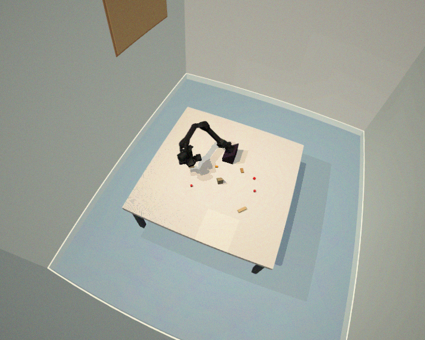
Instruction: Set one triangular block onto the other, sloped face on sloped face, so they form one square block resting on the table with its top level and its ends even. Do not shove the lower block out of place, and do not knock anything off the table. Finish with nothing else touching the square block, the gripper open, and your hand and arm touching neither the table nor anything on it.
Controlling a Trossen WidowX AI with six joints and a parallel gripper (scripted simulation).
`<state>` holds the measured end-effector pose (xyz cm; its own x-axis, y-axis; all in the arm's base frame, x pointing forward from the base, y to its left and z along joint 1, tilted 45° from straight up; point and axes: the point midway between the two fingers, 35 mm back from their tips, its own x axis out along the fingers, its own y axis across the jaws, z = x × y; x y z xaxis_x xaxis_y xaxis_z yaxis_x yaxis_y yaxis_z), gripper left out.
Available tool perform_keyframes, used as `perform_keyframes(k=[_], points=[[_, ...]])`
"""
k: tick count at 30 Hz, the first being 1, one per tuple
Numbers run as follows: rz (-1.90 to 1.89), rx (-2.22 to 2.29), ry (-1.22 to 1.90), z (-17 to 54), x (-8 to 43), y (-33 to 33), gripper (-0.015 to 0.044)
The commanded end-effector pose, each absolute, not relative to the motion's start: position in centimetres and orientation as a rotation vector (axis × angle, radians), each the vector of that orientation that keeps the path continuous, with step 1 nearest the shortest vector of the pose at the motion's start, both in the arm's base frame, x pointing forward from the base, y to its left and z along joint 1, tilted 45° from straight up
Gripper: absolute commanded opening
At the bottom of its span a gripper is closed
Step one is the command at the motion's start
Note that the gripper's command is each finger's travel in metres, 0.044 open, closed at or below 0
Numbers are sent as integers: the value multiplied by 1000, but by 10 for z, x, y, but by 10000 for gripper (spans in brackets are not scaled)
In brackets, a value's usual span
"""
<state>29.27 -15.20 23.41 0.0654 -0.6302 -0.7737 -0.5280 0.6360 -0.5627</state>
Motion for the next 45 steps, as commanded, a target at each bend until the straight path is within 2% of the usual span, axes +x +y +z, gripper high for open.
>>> perform_keyframes(k=[1,23,45], points=[[-101,-964,1583,233,294,-148,0],[-50,-926,1580,178,293,-59,0],[-63,-938,1594,125,253,24,0]])
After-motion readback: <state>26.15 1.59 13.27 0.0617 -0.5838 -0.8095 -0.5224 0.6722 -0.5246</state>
